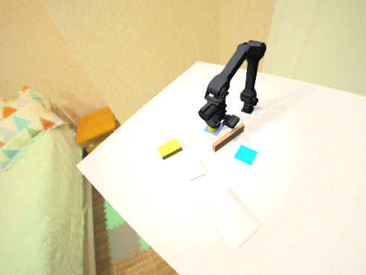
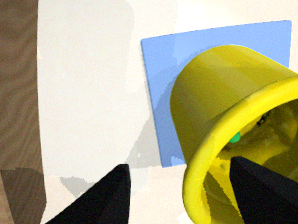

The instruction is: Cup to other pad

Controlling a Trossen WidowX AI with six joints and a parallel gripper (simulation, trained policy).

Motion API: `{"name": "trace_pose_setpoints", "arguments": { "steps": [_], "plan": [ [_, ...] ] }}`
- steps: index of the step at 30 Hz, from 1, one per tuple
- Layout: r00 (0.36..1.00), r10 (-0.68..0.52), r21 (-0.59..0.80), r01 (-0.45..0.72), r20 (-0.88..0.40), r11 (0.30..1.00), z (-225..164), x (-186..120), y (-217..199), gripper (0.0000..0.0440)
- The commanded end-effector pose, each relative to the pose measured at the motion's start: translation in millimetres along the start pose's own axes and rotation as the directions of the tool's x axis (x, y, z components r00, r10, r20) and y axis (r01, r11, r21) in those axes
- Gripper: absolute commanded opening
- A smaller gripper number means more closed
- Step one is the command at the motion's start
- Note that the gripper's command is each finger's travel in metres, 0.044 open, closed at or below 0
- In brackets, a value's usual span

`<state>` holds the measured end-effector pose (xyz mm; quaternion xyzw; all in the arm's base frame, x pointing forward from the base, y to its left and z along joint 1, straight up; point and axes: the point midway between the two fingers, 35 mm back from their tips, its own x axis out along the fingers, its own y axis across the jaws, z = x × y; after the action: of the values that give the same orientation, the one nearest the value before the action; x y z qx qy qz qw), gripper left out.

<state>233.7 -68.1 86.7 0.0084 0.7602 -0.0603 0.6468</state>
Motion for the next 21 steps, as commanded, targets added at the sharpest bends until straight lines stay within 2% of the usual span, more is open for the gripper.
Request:
{"name": "trace_pose_setpoints", "arguments": {
  "steps": [1,6,14,21],
  "plan": [
    [1.000,0.004,-0.049,-0.005,-0.021,0.999,-1.2,15.2,-1.1,0.0206],
    [0.999,0.014,-0.119,-0.017,-0.030,0.993,-1.7,28.0,-0.4,0.0197],
    [0.999,0.009,-0.240,-0.018,-0.038,0.970,-2.4,38.1,-2.2,0.0003],
    [1.000,0.005,-0.326,-0.009,-0.013,0.945,2.2,28.7,-3.9,0.0000]
  ]
}}
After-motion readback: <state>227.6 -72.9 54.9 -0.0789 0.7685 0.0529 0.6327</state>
